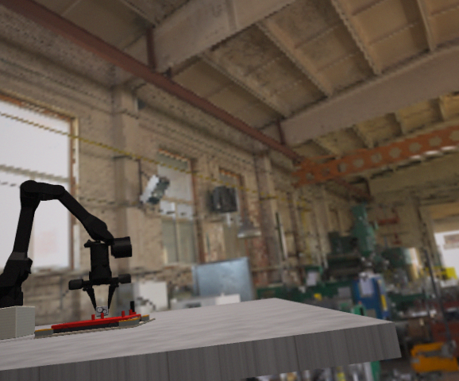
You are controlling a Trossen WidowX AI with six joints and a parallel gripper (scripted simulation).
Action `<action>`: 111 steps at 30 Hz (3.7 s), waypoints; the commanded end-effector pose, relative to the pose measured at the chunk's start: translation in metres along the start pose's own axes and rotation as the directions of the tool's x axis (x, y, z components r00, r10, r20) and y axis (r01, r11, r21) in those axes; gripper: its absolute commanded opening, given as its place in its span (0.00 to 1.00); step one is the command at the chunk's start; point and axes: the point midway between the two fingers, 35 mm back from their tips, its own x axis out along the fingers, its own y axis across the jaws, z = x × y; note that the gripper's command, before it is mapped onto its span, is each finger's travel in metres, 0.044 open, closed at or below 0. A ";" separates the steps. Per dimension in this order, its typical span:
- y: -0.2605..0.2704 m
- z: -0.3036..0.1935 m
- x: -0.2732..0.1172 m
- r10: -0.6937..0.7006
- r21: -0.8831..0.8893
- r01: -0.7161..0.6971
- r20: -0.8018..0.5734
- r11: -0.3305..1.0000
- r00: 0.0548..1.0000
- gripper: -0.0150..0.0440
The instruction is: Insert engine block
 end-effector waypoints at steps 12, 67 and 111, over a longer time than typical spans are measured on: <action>-0.006 0.000 -0.049 -0.002 -0.016 0.002 0.004 1.000 1.000 0.25; -0.033 -0.085 -0.064 0.028 0.759 -0.014 -0.006 0.651 1.000 0.25; -0.039 -0.205 -0.020 0.013 0.938 0.014 -0.010 -0.348 1.000 0.30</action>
